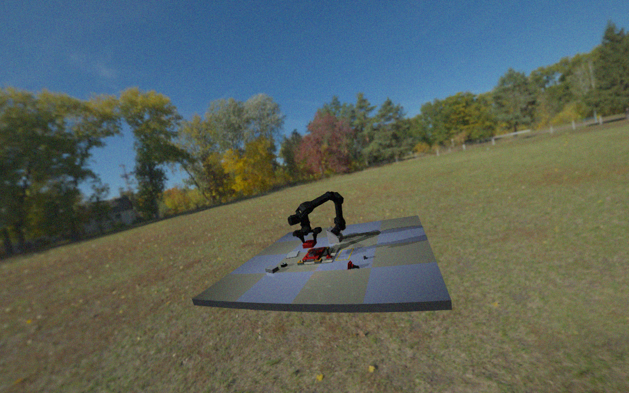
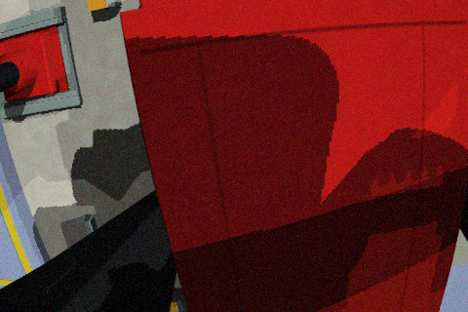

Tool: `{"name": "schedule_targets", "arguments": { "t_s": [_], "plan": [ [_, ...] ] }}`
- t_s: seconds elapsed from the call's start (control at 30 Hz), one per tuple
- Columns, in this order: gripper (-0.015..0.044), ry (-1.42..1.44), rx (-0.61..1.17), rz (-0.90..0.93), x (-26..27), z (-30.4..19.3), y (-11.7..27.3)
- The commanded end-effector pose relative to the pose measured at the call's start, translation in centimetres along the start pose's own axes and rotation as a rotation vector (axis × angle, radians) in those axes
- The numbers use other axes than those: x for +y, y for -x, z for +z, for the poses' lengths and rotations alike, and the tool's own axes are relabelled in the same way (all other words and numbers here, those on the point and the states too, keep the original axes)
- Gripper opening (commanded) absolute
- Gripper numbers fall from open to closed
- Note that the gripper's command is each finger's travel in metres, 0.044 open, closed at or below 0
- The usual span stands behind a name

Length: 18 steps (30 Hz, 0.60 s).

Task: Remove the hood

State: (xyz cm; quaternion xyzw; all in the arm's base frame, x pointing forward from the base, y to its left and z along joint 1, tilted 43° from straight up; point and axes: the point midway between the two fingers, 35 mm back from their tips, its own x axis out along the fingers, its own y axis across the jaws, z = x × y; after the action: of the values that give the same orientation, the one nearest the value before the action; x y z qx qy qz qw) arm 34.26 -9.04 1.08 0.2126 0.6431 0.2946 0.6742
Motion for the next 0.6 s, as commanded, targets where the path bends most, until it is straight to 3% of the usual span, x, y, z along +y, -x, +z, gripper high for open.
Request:
{"name": "schedule_targets", "arguments": {
  "t_s": [0.0, 0.57],
  "plan": [
    [0.0000, -0.005, 0.008, 0.004, 0.9, 0.1, -0.2],
    [0.0000, -0.006, 0.006, -0.007, 10.1, 0.7, 0.5]
  ]
}}
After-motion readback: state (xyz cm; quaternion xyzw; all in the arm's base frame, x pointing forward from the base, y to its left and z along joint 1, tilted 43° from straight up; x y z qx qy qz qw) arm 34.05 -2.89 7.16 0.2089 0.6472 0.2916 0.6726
